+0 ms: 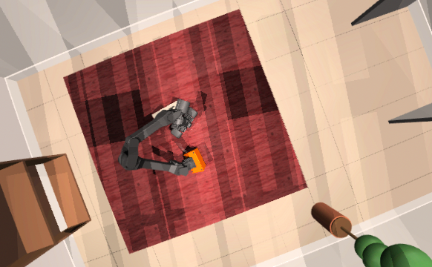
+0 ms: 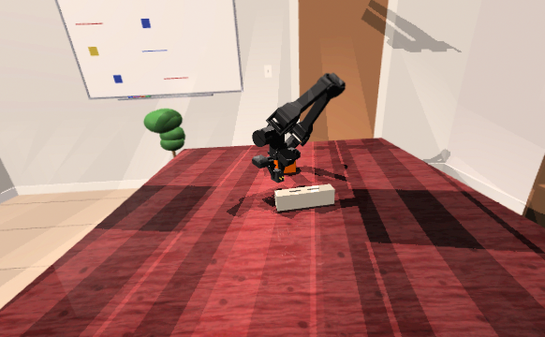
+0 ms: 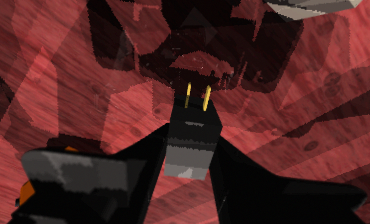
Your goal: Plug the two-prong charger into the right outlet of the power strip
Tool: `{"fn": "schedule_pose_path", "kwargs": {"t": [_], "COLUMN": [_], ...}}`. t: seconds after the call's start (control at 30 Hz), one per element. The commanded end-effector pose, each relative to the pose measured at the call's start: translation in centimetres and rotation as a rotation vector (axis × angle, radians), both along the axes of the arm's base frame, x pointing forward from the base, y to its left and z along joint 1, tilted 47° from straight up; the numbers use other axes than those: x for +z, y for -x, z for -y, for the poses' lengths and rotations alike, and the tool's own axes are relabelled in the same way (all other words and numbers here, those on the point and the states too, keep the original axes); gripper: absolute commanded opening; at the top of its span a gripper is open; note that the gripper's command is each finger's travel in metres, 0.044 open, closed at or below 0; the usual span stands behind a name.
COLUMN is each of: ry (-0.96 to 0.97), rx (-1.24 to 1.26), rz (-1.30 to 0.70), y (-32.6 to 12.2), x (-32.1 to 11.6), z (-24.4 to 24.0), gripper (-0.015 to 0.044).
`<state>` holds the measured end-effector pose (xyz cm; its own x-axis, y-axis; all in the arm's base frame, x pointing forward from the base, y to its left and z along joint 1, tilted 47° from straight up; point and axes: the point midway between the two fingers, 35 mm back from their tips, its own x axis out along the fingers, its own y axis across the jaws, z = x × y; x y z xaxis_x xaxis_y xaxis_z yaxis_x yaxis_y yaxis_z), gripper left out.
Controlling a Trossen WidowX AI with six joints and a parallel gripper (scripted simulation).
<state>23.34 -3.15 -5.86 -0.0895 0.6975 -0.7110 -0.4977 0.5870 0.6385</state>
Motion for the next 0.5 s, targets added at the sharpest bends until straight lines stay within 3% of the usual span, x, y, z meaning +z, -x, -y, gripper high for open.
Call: {"fn": "schedule_pose_path", "kwargs": {"t": [0.0,0.47], "ry": [0.001,0.004], "rx": [-0.034,-0.136], "rz": [-0.028,-0.135], "y": [-0.2,-0.7], "x": [0.1,0.3], "z": [-0.6,-2.4], "gripper": [0.0000,0.0000]}}
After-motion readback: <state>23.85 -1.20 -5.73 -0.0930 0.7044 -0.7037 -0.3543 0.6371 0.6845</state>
